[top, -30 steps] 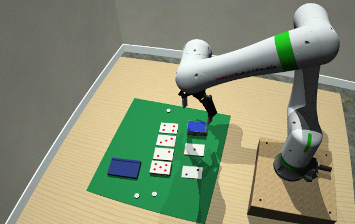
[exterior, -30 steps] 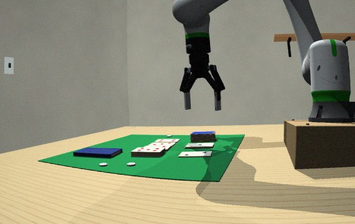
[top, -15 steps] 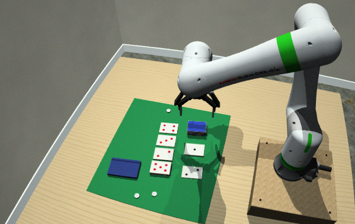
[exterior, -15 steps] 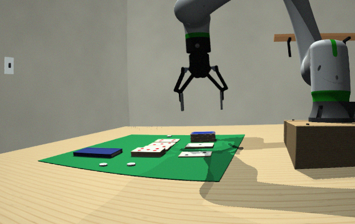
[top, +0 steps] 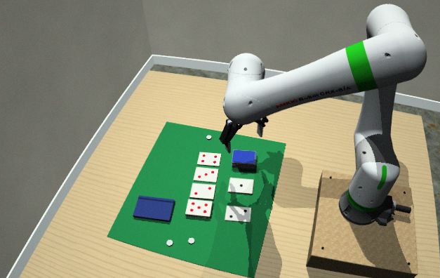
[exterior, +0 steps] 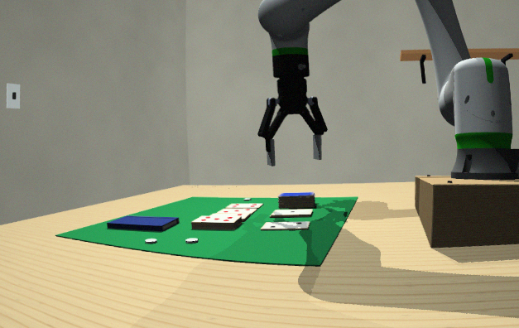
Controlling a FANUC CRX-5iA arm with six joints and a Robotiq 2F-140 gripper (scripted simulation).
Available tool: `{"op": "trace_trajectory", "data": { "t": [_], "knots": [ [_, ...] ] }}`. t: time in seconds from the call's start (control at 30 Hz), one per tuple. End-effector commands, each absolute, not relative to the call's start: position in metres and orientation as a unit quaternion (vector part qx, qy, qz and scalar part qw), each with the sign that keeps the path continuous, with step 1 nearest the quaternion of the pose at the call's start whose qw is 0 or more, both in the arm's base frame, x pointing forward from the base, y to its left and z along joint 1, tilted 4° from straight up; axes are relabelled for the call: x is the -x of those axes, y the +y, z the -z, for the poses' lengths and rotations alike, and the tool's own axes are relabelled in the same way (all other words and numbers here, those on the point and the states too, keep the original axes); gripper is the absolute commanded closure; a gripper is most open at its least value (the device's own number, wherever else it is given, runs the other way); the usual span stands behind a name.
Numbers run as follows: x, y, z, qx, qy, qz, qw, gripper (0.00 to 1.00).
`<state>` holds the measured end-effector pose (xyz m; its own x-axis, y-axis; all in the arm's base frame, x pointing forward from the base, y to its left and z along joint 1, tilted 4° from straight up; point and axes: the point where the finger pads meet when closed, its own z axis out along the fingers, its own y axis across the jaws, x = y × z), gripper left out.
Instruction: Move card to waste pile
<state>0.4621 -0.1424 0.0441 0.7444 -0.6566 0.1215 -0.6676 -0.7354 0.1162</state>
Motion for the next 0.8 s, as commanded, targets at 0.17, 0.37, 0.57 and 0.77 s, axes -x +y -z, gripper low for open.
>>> {"op": "trace_trajectory", "data": {
  "t": [0.17, 0.37, 0.57, 0.77],
  "knots": [
    [-0.462, -0.143, -0.042, -0.99, -0.123, -0.012, 0.062, 0.5],
    [-0.462, -0.143, -0.038, -0.999, -0.006, 0.0, 0.053, 0.5],
    [-0.462, -0.144, -0.027, -0.994, 0.102, 0.018, 0.031, 0.5],
    [-0.461, -0.145, -0.014, -0.994, 0.102, 0.018, 0.031, 0.5]
  ]
}}
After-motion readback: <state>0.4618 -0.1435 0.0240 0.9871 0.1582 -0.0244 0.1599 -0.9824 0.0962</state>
